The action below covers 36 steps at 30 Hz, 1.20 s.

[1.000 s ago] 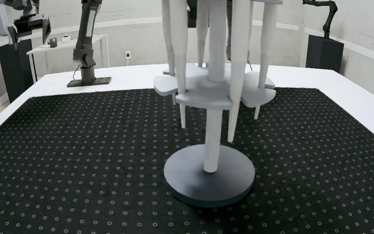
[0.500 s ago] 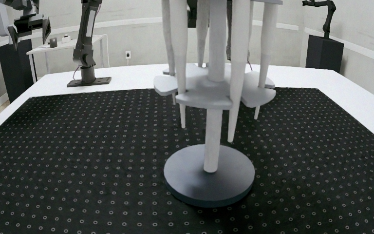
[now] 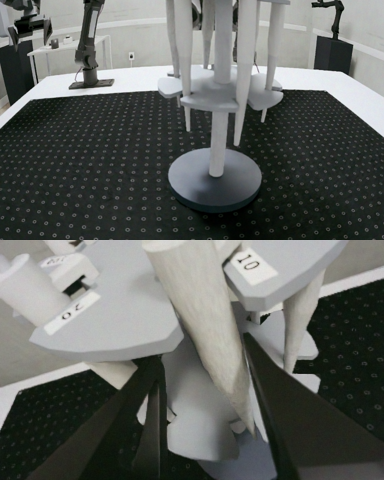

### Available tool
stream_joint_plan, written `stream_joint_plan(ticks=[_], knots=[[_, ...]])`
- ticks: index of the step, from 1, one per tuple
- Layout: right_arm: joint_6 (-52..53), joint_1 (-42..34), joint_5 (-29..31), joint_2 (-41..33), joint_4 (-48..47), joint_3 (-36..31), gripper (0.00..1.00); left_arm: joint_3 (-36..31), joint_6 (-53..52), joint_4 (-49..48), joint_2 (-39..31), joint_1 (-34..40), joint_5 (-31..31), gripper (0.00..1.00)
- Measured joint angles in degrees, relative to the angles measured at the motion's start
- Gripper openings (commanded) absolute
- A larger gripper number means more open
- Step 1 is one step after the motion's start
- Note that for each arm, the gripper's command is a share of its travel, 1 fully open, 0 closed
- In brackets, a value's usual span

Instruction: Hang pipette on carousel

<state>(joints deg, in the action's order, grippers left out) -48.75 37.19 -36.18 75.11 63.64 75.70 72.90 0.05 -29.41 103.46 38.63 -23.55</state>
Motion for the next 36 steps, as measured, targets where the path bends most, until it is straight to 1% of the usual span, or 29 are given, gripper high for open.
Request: stream_joint_plan(ticks=[4,10,36], knots=[[0.0,0.0,0.0,0.0,0.0,0.0,1.0,0.0,0.0,-0.39,-0.31,0.2,1.81,0.5],[0.0,0.0,0.0,0.0,0.0,0.0,1.0,-0.02,0.0,-0.39,-0.28,0.2,2.64,0.5],[0.0,0.0,0.0,0.0,0.0,0.0,1.0,-0.02,0.0,-0.39,-0.28,0.2,2.73,0.5]])
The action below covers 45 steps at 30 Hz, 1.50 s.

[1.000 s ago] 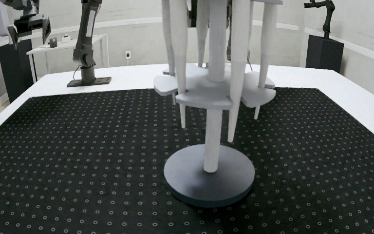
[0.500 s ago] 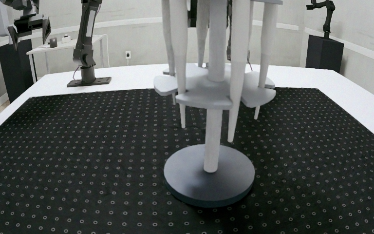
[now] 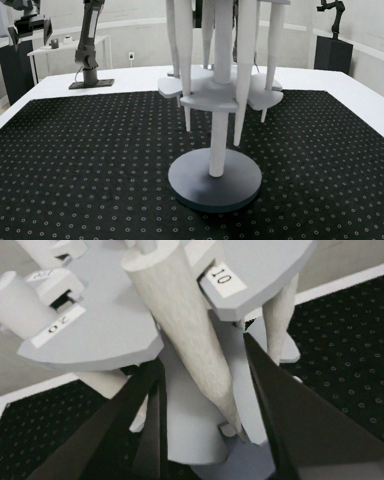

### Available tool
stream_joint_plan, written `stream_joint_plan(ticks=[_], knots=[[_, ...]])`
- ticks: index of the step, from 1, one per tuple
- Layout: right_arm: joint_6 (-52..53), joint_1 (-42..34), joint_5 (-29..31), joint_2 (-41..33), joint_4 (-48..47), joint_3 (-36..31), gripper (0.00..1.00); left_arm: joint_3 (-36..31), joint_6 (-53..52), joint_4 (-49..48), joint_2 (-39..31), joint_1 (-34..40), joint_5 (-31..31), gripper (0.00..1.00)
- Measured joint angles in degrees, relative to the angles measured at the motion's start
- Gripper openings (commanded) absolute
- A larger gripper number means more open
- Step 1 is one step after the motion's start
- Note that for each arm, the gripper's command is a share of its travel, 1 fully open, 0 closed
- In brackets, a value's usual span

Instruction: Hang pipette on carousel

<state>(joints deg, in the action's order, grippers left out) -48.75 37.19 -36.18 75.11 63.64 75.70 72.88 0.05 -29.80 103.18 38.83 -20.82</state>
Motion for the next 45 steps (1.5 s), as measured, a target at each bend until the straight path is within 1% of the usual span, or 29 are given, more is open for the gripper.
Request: stream_joint_plan(ticks=[9,16,22,29,45], knots=[[0.0,0.0,0.0,0.0,0.0,0.0,1.0,-0.07,-0.02,-0.07,-0.02,-0.09,0.48,0.5],[0.0,0.0,0.0,0.0,0.0,0.0,1.0,-1.9,-0.04,-0.07,-1.05,-4.66,10.54,0.5],[0.0,0.0,0.0,0.0,0.0,0.0,1.0,-1.88,-0.07,-0.31,-1.4,-4.74,14.19,0.5],[0.0,0.0,0.0,0.0,0.0,0.0,1.0,-1.88,-0.07,-0.28,-1.4,-4.76,15.28,0.5],[0.0,0.0,0.0,0.0,0.0,0.0,1.0,-1.88,-0.07,-0.31,-1.4,-4.76,15.34,0.5]])
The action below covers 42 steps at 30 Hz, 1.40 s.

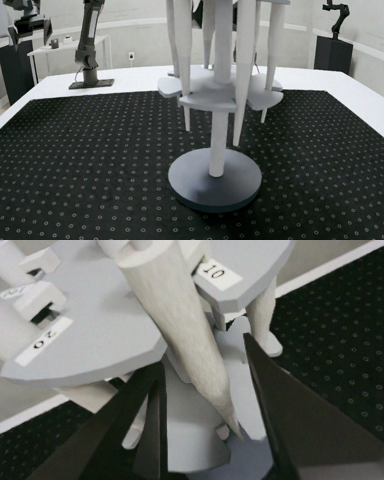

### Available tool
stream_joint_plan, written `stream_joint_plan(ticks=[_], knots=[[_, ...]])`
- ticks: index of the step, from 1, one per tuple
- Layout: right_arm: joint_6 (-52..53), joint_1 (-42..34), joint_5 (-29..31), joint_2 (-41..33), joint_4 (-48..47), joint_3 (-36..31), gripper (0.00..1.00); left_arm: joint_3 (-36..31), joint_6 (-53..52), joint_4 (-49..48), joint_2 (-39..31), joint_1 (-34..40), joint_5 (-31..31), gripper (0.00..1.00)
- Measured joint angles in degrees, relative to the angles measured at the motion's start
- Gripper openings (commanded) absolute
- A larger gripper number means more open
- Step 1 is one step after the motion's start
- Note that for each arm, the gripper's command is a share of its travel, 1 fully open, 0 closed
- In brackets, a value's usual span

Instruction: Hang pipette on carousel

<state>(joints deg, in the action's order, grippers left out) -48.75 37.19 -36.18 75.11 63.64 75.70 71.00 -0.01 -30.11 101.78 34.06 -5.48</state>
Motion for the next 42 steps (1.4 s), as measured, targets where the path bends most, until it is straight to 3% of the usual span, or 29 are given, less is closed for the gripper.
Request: stream_joint_plan(ticks=[21,22,42], knots=[[0.0,0.0,0.0,0.0,0.0,0.0,1.0,0.0,0.0,0.0,0.0,0.0,0.0,0.5],[0.0,0.0,0.0,0.0,0.0,0.0,1.0,0.0,0.0,0.0,0.0,0.0,0.0,0.12],[0.0,0.0,0.0,0.0,0.0,0.0,1.0,0.0,0.02,-0.02,0.0,0.0,0.04,0.12]])
